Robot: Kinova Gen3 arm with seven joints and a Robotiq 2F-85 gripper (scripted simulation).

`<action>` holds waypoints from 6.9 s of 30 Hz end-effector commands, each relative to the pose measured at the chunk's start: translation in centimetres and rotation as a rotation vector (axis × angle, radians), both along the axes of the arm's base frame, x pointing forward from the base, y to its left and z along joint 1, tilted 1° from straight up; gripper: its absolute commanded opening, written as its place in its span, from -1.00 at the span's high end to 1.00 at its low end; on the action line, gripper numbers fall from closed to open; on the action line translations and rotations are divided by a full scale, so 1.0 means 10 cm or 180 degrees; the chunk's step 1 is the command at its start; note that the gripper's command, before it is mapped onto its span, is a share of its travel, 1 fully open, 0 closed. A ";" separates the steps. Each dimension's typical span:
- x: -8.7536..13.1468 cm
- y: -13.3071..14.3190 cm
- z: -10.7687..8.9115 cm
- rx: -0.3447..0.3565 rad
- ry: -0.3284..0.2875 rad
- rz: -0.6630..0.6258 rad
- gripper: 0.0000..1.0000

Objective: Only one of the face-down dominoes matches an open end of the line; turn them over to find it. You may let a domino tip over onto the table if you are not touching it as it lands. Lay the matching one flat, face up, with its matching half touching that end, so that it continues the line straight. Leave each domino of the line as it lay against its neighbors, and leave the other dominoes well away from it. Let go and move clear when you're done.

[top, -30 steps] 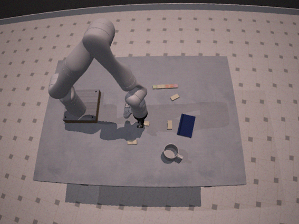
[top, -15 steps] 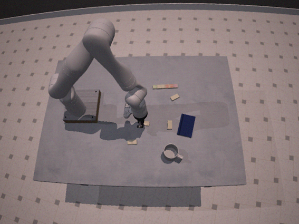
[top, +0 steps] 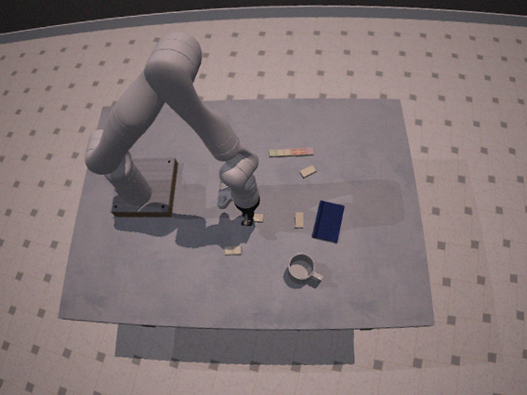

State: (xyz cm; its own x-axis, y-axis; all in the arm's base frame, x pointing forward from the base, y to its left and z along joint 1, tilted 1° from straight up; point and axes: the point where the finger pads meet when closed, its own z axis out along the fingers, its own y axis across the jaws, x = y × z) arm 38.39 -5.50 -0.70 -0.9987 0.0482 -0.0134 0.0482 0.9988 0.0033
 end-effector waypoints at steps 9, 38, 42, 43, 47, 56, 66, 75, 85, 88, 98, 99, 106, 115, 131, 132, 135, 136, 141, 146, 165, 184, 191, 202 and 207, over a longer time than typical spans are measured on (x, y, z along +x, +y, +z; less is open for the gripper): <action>-0.01 0.01 0.15 -0.0023 -0.0426 0.0001 0.06; -0.01 0.00 -0.14 -0.0023 -0.0428 0.0002 0.06; -0.02 0.00 -0.16 -0.0023 -0.0428 0.0002 0.06; -0.02 0.00 -0.16 -0.0023 -0.0428 0.0002 0.06; -0.02 0.00 -0.16 -0.0023 -0.0428 0.0002 0.06; -0.02 0.00 -0.16 -0.0023 -0.0428 0.0002 0.06; -0.02 0.00 -0.16 -0.0023 -0.0428 0.0002 0.41; -0.02 0.00 -0.16 -0.0023 -0.0428 0.0002 0.41; -0.02 0.00 -0.16 -0.0023 -0.0428 0.0002 0.41; -0.02 0.00 -0.16 -0.0023 -0.0428 0.0002 0.41; -0.02 0.00 -0.13 -0.0023 -0.0428 0.0002 0.41; -0.02 0.00 -0.11 -0.0023 -0.0428 0.0002 0.41; -0.02 0.00 0.01 -0.0023 -0.0428 0.0002 0.41; -0.02 0.00 0.42 -0.0023 -0.0428 0.0002 0.41; -0.02 0.00 0.99 -0.0023 -0.0428 0.0002 0.41; -0.03 0.00 1.00 -0.0023 -0.0428 0.0002 0.41; -0.03 0.00 1.03 -0.0023 -0.0428 0.0002 0.41; -0.03 0.00 1.04 -0.0023 -0.0428 0.0002 0.41; -0.03 0.00 1.04 -0.0023 -0.0428 0.0002 0.41; -0.03 0.03 1.04 -0.0022 -0.0426 0.0002 0.41; -0.20 1.17 1.02 -0.0024 -0.0379 0.0006 0.41; -0.95 2.51 1.02 -0.0027 -0.0419 0.0005 0.41; -1.06 2.63 1.02 -0.0023 -0.0430 0.0005 0.41; -1.09 2.66 1.02 -0.0018 -0.0430 0.0001 0.41; -1.09 2.66 1.02 -0.0004 -0.0419 -0.0016 0.41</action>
